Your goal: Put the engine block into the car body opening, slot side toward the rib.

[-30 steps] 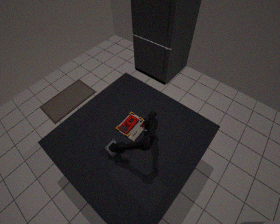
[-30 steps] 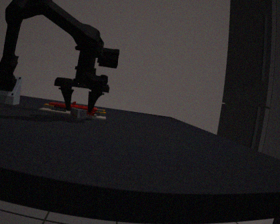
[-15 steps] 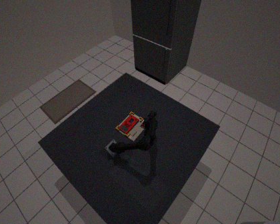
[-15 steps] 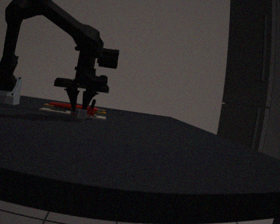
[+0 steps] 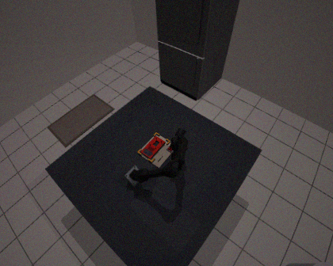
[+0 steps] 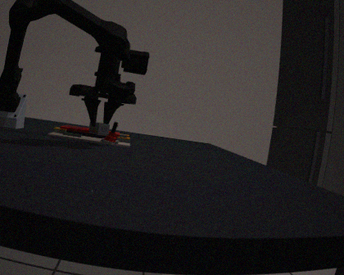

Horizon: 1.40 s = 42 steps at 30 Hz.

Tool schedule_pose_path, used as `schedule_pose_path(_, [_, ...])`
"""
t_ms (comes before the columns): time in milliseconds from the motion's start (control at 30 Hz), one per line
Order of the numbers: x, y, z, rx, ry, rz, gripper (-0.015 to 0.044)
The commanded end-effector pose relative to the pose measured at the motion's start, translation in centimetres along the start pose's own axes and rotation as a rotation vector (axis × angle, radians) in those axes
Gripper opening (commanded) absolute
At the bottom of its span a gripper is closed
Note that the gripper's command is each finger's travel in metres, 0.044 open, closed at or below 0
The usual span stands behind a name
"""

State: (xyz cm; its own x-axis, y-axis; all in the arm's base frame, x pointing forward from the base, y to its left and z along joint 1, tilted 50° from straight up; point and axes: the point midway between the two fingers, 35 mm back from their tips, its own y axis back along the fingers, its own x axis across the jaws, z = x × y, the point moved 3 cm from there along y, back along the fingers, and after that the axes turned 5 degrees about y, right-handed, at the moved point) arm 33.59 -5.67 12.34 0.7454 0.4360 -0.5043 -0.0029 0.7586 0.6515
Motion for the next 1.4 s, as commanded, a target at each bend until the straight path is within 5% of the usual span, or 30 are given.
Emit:
schedule_pose_path(0, [0.3,1.3,0.1,0.004,-0.003,0.009,0.0])
schedule_pose_path(833, [-0.3,9.3,-0.2,-0.005,0.002,0.011,0.0])
schedule_pose_path(1367, [2.9,8.4,-2.4,-0.003,0.17,0.012,0.0])
